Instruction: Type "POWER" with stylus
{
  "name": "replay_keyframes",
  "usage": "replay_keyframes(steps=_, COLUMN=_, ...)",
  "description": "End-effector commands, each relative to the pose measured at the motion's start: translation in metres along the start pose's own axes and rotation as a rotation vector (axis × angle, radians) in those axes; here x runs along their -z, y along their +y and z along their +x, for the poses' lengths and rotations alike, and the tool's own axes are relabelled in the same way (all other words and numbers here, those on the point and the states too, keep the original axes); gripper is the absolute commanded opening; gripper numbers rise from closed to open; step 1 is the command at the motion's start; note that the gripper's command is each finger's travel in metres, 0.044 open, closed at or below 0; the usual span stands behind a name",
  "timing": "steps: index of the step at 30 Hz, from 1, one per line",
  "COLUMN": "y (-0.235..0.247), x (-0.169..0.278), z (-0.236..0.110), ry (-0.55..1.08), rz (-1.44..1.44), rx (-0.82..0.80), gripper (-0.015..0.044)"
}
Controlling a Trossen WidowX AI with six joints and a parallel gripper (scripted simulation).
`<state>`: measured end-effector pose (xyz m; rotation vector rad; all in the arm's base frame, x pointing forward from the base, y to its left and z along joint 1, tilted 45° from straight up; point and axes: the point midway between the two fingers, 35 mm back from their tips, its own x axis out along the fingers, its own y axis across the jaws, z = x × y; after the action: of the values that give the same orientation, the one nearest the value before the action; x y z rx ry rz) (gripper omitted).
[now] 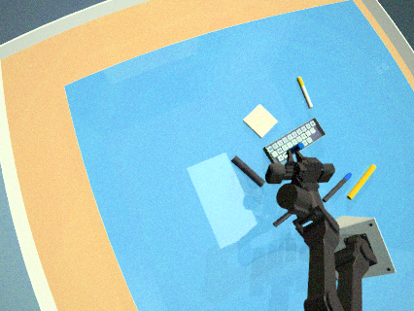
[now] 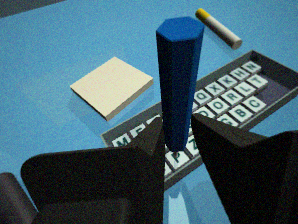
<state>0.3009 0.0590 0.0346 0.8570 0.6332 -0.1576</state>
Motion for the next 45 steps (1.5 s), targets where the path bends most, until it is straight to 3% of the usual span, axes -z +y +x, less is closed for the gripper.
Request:
replay_keyframes(steps=1, y=-0.002, x=0.0, z=0.0, ry=0.004, rz=0.004, rx=0.008, gripper=0.0081)
replay_keyframes(steps=26, y=-0.004, x=-0.032, z=-0.017, ry=0.004, rz=0.009, rx=0.017, gripper=0.0084)
replay_keyframes(steps=29, y=-0.004, x=-0.032, z=-0.017, ry=0.004, rz=0.009, rx=0.017, gripper=0.0064)
replay_keyframes(steps=32, y=-0.006, x=-0.033, z=-0.015, ry=0.004, rz=0.009, rx=0.017, gripper=0.0)
replay_keyframes(steps=45, y=-0.029, x=-0.049, z=0.009, ry=0.003, rz=0.005, rx=0.013, gripper=0.0)
